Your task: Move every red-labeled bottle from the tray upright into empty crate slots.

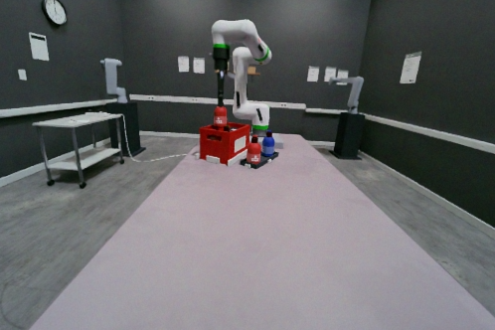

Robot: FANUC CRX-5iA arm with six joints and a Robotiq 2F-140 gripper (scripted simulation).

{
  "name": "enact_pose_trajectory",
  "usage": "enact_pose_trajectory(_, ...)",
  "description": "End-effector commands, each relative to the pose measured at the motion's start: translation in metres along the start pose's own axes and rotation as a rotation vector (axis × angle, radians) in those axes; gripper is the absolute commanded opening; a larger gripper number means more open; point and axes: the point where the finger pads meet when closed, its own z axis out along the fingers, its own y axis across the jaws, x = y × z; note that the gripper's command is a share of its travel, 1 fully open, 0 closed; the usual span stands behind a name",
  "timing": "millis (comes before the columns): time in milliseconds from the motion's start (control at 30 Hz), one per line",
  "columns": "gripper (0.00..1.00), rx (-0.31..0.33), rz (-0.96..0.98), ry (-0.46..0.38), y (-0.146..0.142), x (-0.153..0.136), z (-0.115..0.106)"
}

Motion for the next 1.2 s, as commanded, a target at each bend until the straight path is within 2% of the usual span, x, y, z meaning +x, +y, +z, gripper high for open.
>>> enact_pose_trajectory(0,0.1,-0.001,0.0,-0.002,0.0,0.0,0.001)
enact_pose_trajectory(1167,0.1,-0.001,0.0,-0.002,0.0,0.0,0.029)
